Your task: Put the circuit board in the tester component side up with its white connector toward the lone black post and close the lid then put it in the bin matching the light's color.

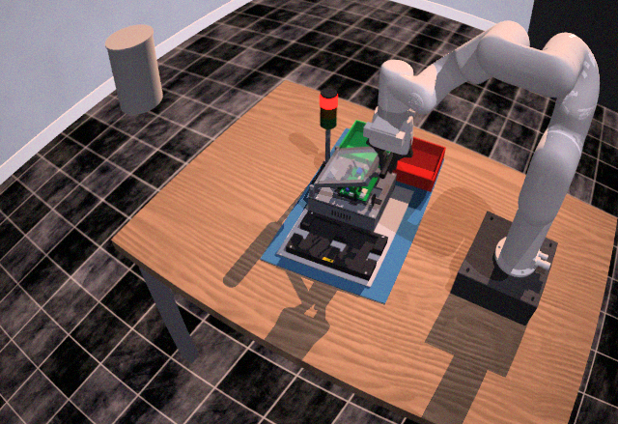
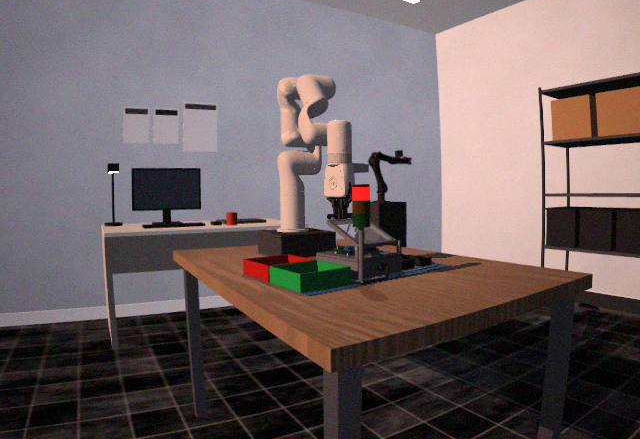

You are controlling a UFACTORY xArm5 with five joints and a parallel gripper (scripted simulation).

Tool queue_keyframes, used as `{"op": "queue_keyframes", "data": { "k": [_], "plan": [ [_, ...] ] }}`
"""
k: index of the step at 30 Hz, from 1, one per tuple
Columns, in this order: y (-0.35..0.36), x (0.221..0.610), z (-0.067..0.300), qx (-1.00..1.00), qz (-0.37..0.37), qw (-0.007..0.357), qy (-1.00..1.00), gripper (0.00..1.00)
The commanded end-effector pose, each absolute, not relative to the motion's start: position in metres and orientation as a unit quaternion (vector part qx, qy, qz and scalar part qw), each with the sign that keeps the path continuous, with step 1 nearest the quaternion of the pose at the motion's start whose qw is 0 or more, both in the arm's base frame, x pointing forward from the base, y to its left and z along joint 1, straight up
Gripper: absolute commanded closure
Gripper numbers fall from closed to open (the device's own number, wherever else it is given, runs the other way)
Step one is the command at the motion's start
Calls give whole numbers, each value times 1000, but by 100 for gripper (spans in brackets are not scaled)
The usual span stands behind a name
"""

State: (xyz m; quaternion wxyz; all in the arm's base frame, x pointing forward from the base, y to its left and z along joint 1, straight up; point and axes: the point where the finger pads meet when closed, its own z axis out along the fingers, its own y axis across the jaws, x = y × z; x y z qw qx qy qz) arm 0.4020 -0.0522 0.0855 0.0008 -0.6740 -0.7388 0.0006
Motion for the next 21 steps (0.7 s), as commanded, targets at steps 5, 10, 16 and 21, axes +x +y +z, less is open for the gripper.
{"op": "queue_keyframes", "data": {
  "k": [5, 10, 16, 21],
  "plan": [
    [-52, 409, 99, -674, -1, -1, -739, 100],
    [-51, 418, 115, -674, -1, -1, -739, 100],
    [-50, 430, 132, -674, -1, -1, -739, 100],
    [-50, 434, 137, -674, -1, -1, -739, 100]
  ]
}}
